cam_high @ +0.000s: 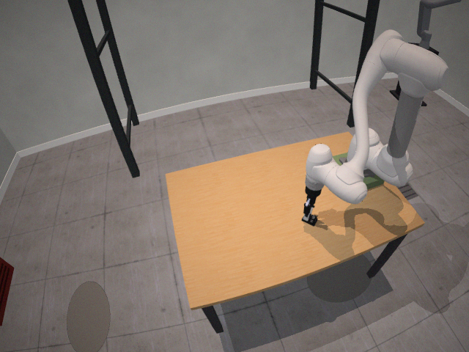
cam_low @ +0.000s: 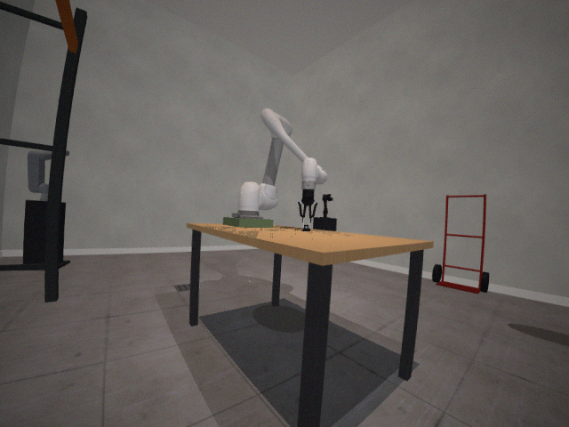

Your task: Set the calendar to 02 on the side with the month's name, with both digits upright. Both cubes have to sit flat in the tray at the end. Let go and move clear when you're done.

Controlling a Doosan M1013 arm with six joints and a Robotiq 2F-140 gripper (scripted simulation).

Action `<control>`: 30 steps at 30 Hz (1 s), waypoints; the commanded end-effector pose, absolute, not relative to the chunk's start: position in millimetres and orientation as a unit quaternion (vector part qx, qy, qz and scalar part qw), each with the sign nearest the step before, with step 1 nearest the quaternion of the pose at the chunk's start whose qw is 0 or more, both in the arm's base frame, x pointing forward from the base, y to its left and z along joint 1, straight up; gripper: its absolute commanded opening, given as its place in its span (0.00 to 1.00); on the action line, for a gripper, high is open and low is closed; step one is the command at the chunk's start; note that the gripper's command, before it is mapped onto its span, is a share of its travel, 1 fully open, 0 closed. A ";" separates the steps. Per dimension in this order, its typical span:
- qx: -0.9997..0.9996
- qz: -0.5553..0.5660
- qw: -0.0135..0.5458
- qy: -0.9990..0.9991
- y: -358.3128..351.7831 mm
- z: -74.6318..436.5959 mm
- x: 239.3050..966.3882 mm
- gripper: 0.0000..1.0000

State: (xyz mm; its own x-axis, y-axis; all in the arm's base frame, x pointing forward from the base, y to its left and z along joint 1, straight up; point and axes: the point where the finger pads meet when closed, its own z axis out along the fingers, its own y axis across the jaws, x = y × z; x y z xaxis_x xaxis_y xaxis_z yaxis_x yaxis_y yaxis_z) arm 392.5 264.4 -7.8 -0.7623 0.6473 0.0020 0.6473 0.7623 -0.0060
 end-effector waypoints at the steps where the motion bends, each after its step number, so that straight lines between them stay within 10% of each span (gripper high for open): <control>1: -0.345 0.002 0.002 -0.939 264.5 -3.1 392.5 0.24; 30: -0.345 0.002 0.002 -0.939 264.8 91.2 393.0 0.24</control>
State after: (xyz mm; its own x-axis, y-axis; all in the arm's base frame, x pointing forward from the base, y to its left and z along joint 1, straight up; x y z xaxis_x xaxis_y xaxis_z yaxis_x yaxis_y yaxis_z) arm 393.0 264.8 91.1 -0.7623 0.6473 0.0021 0.6473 0.7623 -0.0060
